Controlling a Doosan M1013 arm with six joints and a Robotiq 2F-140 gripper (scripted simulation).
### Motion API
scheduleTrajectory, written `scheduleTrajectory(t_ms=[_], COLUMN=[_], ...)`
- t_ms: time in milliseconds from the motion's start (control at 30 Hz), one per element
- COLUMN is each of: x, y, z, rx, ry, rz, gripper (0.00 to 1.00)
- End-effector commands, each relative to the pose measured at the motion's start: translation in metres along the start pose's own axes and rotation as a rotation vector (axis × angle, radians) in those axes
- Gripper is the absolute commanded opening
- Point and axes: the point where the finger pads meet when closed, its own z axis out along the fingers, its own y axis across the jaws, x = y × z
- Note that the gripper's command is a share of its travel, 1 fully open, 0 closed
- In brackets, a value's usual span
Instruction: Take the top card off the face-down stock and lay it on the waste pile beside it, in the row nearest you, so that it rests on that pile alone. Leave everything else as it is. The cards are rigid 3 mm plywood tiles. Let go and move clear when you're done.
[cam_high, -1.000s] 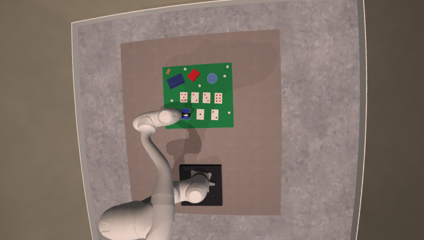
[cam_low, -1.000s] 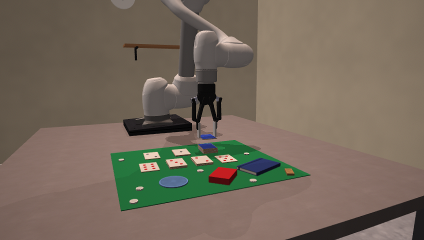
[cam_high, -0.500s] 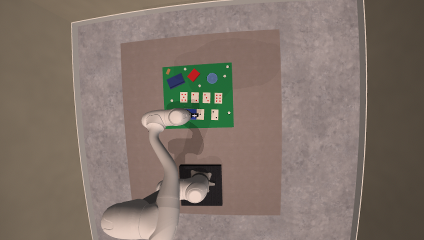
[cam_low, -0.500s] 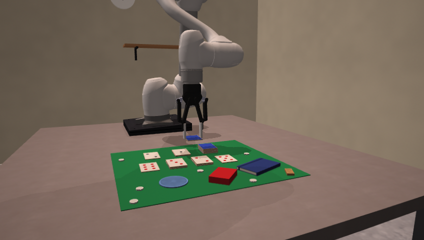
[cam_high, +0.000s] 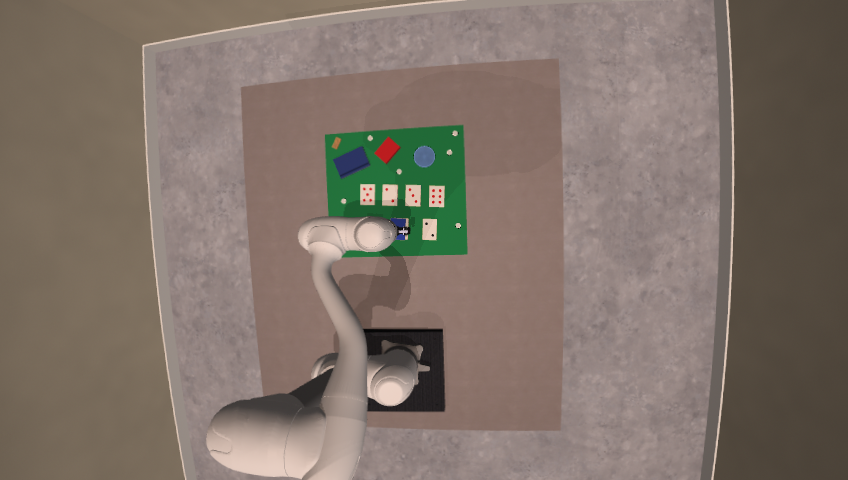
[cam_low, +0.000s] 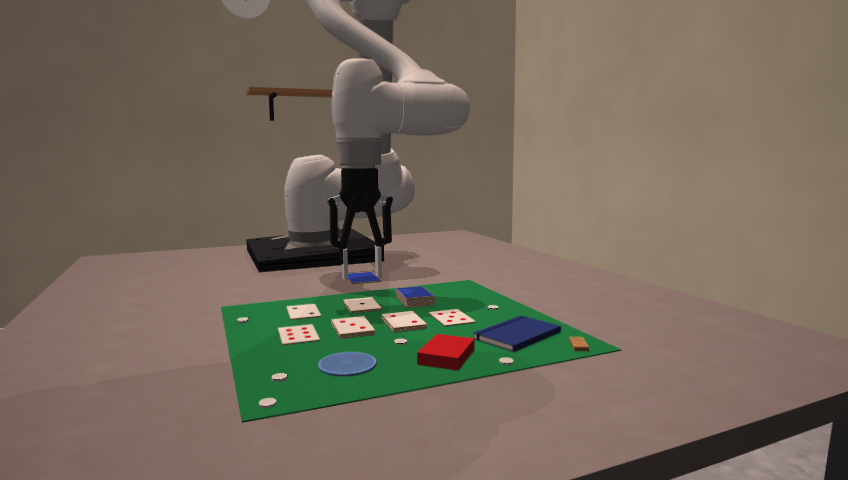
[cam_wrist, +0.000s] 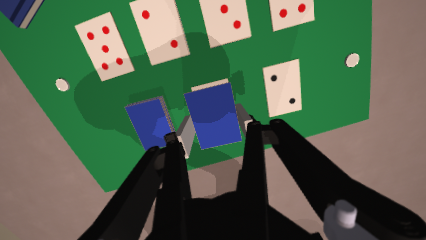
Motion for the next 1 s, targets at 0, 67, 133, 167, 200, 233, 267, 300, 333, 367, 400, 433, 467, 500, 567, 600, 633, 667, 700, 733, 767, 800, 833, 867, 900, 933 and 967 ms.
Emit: scheduleTrajectory(t_ms=[0,67,133,167,200,233,267,300,333,367,400,433,467,500,567,600,633,667,700,733,767,800,833,867,900,933,967], x=[0.0,0.0,0.0,0.0,0.0,0.0,0.0,0.0,0.0,0.0,0.0,0.0,0.0,0.0,0.0,0.0,0.0,0.0,0.0,0.0,0.0,0.0,0.0,0.0,0.0,0.0,0.0], y=[0.0015,0.0015,0.0015,0.0015,0.0015,0.0015,0.0015,0.0015,0.0015,0.0015,0.0015,0.0015,0.0015,0.0015,0.0015,0.0015,0.0015,0.0015,0.0015,0.0015,0.0015,0.0015,0.0015,0.0015,0.0015,0.0015,0.0015], z=[-0.0001,-0.0001,-0.0001,-0.0001,-0.0001,-0.0001,-0.0001,-0.0001,-0.0001,-0.0001,-0.0001,-0.0001,-0.0001,0.0,0.0004,0.0004,0.0004,0.0007,0.0011,0.0016,0.0023,0.0031,0.004,0.005,0.0061,0.0073,0.0087], rx=[0.0,0.0,0.0,0.0,0.0,0.0,0.0,0.0,0.0,0.0,0.0,0.0,0.0,0.0,0.0,0.0,0.0,0.0,0.0,0.0,0.0,0.0,0.0,0.0,0.0,0.0,0.0], ry=[0.0,0.0,0.0,0.0,0.0,0.0,0.0,0.0,0.0,0.0,0.0,0.0,0.0,0.0,0.0,0.0,0.0,0.0,0.0,0.0,0.0,0.0,0.0,0.0,0.0,0.0,0.0], rz=[0.0,0.0,0.0,0.0,0.0,0.0,0.0,0.0,0.0,0.0,0.0,0.0,0.0,0.0,0.0,0.0,0.0,0.0,0.0,0.0,0.0,0.0,0.0,0.0,0.0,0.0,0.0], gripper=[0.43,0.43,0.43,0.43,0.43,0.43,0.43,0.43,0.43,0.43,0.43,0.43,0.43,0.43,0.43,0.43,0.43,0.43,0.43,0.43,0.43,0.43,0.43,0.43,0.43,0.43,0.43])
